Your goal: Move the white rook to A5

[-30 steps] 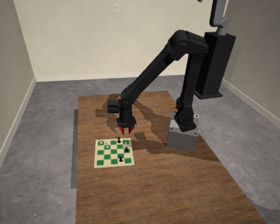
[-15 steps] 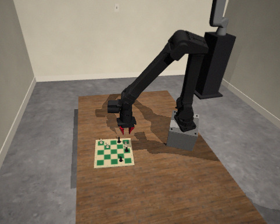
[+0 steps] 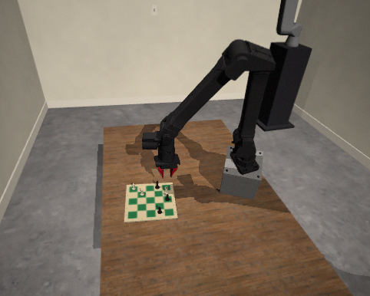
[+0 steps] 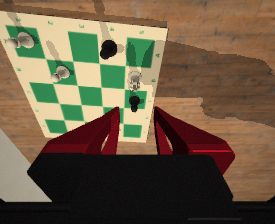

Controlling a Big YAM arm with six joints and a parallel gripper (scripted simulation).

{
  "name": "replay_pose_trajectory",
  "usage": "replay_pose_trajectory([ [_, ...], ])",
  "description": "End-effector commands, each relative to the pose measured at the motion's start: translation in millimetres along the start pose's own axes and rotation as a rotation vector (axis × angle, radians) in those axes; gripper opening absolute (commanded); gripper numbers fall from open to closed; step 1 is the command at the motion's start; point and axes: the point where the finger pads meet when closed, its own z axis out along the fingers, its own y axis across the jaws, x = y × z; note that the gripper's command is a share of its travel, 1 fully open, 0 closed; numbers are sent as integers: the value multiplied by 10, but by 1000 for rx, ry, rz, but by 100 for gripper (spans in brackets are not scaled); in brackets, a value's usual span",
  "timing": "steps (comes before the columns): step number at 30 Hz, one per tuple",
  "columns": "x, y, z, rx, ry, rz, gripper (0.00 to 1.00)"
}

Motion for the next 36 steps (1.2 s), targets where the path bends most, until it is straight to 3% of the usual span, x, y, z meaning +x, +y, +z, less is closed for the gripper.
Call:
replay_pose_trajectory([
  [1,35,138,-78,-45,-15,-15,36],
  [10,27,35,55,-9,-8,1,36],
  [36,36,56,379,-12,-8,6,36],
])
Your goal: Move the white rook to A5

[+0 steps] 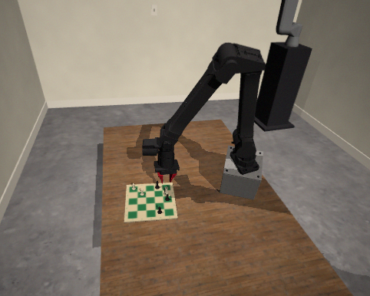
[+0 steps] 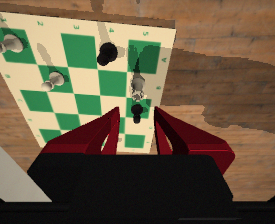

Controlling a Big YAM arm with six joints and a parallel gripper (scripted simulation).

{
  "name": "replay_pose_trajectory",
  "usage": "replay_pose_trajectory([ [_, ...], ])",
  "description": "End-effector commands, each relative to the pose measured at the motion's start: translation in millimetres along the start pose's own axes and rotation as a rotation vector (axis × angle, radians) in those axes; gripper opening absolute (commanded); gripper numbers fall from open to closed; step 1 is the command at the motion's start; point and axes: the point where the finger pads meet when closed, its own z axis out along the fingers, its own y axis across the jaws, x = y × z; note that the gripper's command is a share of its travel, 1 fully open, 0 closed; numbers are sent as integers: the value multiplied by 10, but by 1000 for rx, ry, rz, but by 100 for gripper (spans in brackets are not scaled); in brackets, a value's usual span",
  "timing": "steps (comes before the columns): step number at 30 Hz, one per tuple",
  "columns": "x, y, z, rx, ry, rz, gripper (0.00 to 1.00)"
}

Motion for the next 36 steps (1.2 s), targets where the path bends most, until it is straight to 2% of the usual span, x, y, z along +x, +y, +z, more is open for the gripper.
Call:
replay_pose_trajectory([
  [1,24,27,108,-1,-5,-1,36],
  [17,30,20,256,0,-4,0,36],
  [36,31,17,275,1,-4,-3,36],
])
